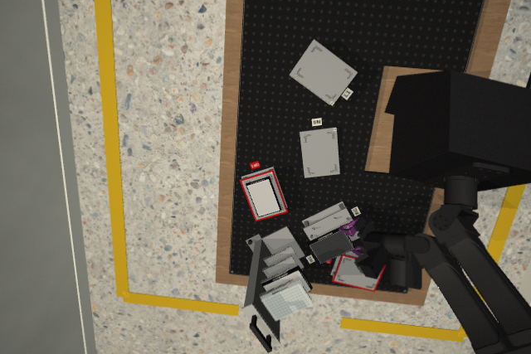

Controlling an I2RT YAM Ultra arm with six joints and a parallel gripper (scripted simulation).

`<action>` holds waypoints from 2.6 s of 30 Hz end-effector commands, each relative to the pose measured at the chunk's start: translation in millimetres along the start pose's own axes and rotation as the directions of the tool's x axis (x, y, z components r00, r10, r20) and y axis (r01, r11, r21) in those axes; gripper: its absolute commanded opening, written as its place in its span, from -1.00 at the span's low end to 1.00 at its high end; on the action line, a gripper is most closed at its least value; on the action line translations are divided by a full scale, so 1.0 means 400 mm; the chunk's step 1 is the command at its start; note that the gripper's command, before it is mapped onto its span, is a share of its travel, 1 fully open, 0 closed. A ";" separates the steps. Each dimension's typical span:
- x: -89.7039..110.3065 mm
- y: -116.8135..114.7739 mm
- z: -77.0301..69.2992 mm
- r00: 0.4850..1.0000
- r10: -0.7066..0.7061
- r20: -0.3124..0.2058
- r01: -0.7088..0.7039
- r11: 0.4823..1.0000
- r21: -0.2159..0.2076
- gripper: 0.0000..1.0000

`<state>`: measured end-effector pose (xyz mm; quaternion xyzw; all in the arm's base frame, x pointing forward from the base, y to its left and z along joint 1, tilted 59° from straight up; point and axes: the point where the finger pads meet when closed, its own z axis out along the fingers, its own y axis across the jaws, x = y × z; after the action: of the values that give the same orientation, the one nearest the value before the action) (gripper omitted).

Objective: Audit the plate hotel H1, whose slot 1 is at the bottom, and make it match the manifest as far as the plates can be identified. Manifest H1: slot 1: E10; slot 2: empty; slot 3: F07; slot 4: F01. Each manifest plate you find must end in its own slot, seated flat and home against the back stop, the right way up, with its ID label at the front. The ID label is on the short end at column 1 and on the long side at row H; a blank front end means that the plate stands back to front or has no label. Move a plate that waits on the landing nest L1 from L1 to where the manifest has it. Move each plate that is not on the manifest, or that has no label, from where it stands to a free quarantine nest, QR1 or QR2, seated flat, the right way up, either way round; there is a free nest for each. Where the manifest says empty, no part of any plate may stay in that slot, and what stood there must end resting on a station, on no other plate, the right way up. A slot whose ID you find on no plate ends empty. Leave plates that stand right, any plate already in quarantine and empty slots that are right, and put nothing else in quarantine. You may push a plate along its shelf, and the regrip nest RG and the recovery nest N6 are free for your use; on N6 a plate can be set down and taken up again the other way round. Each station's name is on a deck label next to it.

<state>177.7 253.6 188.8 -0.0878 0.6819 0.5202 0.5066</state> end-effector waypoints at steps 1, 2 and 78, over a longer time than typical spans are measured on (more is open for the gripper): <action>-0.014 -0.002 0.005 1.000 0.001 0.012 -0.001 1.000 0.004 0.72; -0.016 -0.002 0.007 1.000 0.001 0.012 -0.001 1.000 0.004 0.72; -0.143 -0.002 0.121 1.000 -0.001 0.014 0.001 1.000 0.004 0.72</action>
<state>229.0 271.3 228.8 -0.0893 0.6843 0.5198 0.5036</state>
